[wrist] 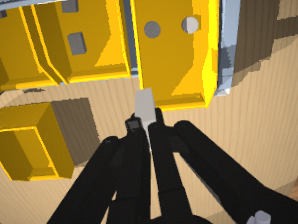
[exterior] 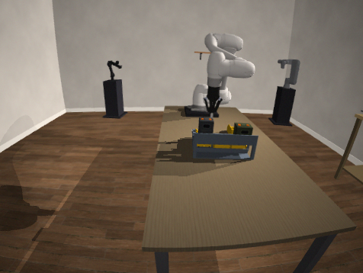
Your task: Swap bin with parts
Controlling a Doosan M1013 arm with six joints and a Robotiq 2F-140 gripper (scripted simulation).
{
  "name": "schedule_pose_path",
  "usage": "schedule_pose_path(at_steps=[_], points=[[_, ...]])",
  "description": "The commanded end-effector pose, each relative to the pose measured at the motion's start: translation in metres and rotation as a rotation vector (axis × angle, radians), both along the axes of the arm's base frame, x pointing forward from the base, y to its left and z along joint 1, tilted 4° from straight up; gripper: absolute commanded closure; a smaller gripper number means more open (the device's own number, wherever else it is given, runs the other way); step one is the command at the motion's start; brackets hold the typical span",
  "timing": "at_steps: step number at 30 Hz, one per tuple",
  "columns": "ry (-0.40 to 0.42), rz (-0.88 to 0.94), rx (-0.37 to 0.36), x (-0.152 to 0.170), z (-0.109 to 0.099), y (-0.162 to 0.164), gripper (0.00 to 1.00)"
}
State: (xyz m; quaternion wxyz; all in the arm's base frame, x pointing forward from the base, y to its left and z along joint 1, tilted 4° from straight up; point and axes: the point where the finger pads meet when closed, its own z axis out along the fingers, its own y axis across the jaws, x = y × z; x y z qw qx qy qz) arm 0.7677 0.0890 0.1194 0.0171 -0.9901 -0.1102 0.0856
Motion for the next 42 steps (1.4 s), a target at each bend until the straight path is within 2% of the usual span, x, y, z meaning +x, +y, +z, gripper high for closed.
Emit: schedule_pose_path(at_steps=[1, 3, 13, 15, 16, 24, 42], points=[[-0.02, 0.188, 0.037, -0.013, -0.001, -0.008, 0.9], [-0.035, 0.339, 0.061, -0.026, -0.002, -0.014, 0.9], [-0.065, 0.855, 0.107, -0.097, -0.013, -0.046, 0.9], [-0.065, 0.855, 0.107, -0.097, -0.013, -0.046, 0.9], [-0.076, 1.008, 0.123, -0.101, -0.014, -0.048, 0.9], [-0.122, 1.404, 0.173, -0.113, -0.016, -0.052, 0.9], [-0.126, 1.42, 0.177, -0.113, -0.016, -0.052, 0.9]])
